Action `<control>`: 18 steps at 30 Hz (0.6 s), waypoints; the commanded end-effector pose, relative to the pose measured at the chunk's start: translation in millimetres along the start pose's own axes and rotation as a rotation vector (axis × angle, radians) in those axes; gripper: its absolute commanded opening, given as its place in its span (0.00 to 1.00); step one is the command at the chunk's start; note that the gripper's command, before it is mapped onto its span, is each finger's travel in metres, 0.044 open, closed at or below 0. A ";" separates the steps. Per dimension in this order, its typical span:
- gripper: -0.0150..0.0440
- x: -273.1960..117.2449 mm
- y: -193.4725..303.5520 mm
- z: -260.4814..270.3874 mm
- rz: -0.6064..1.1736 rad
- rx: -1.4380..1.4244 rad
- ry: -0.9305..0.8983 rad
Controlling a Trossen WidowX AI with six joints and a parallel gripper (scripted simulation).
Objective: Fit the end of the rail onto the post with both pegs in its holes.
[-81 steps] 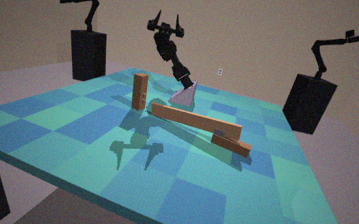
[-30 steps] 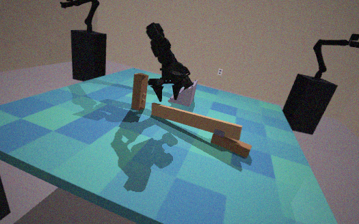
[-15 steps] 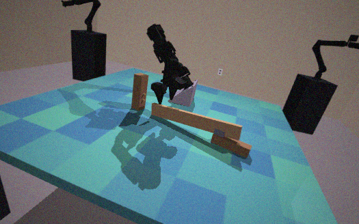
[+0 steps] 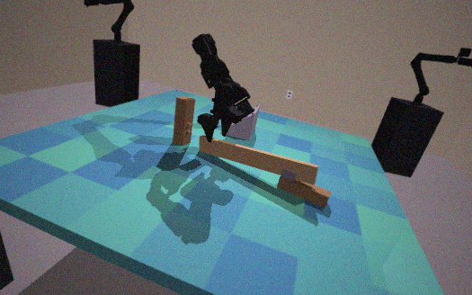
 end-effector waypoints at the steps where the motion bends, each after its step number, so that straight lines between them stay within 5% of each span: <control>1: 1.00 11.2 -1.3 2.2 0.010 -0.012 -0.010; 18: 1.00 38.3 -0.6 2.9 0.012 -0.012 -0.009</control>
Point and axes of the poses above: the point midway between the two fingers, 35 mm back from their tips, its own x axis out along the fingers, its own z axis across the jaws, y = z × x, the point moved 6 cm from there along -x, back along the fingers, and after that the axes turned 3 degrees about -x, right-handed, at the moved point
